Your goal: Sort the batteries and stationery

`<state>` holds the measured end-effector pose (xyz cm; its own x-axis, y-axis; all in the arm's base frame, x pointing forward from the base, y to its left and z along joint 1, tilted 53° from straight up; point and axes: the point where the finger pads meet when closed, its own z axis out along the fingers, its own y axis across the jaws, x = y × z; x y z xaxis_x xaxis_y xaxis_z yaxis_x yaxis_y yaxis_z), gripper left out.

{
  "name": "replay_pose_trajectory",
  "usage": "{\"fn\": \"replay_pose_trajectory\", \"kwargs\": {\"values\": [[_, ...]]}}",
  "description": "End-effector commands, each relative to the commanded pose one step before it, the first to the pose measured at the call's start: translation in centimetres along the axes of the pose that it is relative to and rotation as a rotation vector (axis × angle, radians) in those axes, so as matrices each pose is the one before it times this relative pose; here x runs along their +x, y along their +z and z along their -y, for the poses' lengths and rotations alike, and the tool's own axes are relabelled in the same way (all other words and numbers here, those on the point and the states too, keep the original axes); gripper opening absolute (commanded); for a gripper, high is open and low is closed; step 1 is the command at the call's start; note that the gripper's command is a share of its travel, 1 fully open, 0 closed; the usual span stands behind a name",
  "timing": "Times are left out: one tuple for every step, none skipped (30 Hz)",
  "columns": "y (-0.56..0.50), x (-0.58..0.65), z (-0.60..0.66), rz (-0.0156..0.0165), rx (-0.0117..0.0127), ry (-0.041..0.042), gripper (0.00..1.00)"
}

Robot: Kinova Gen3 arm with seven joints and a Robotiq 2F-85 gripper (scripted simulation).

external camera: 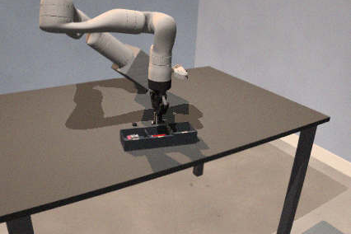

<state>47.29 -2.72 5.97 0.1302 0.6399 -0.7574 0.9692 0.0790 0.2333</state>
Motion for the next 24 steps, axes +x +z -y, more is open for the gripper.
{"fn": "replay_pose_trajectory", "kwargs": {"values": [[-0.288,0.081,-0.152,0.00049,-0.01326,0.05978,0.05],[0.000,0.000,0.000,0.00000,0.00000,0.00000,0.05],[0.000,0.000,0.000,0.00000,0.00000,0.00000,0.05],[0.000,0.006,-0.002,-0.00002,0.00002,-0.00001,0.05],[0.000,0.006,0.005,0.00001,-0.00001,0.00001,0.05],[0.000,0.004,0.006,0.00001,-0.00001,0.00000,0.05],[0.000,0.003,0.005,0.00000,0.00000,0.00000,0.05],[0.000,0.001,0.004,0.00000,0.00000,0.00000,0.05],[0.000,0.000,0.004,0.00000,0.00000,0.00000,0.05],[0.000,-0.001,0.003,0.00000,0.00000,0.00000,0.05],[0.000,-0.001,0.002,0.00000,0.00000,0.00000,0.05],[0.000,-0.002,0.002,0.00000,0.00000,0.00000,0.05],[0.000,-0.002,0.002,0.00000,0.00000,0.00000,0.05],[0.003,-0.001,-0.005,-0.00001,0.00007,0.00019,0.05],[-0.001,0.001,0.002,-0.00001,0.00000,-0.00004,0.05],[0.194,-0.004,0.006,0.00002,-0.00005,-0.00016,0.05],[0.197,0.000,0.001,0.00000,0.00001,-0.00002,0.05],[0.198,0.000,0.001,0.00000,0.00001,-0.00001,0.05],[0.000,0.000,0.000,0.00000,0.00000,0.00000,0.05],[0.000,0.000,0.000,0.00000,0.00000,0.00000,0.05],[0.203,0.000,0.000,0.00001,-0.00002,0.00002,0.05],[0.197,0.000,0.001,0.00000,0.00001,-0.00001,0.05],[0.209,0.000,-0.001,0.00001,-0.00003,0.00003,0.05],[0.200,0.000,0.000,0.00000,0.00000,0.00000,0.05]]}}
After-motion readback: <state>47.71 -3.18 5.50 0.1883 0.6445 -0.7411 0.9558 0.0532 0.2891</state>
